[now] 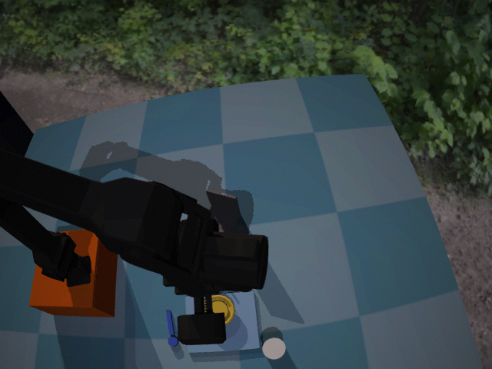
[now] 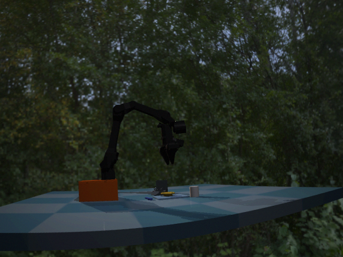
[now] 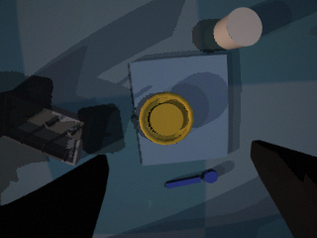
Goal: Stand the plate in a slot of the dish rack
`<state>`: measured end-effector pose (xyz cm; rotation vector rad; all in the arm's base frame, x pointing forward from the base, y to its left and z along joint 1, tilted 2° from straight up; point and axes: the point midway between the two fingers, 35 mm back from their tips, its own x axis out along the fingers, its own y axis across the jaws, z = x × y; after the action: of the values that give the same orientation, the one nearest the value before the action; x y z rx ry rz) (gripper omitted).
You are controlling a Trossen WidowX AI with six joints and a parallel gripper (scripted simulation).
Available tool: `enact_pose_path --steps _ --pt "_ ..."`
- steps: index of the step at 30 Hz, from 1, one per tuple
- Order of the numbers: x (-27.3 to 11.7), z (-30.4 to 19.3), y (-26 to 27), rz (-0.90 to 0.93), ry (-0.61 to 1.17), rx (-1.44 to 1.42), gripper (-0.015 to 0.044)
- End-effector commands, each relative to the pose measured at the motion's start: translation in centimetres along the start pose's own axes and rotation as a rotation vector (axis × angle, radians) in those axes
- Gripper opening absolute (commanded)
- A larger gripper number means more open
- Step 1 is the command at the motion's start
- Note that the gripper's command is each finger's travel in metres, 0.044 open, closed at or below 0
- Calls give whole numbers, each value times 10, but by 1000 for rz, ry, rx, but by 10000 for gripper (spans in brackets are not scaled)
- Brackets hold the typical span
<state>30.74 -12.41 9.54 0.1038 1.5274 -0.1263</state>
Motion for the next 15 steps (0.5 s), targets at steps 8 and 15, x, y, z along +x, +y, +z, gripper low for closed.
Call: enact_pose_path --steps 8,15 --pt "96 -21 5 6 45 -7 400" --pt "100 -21 5 6 45 -7 400"
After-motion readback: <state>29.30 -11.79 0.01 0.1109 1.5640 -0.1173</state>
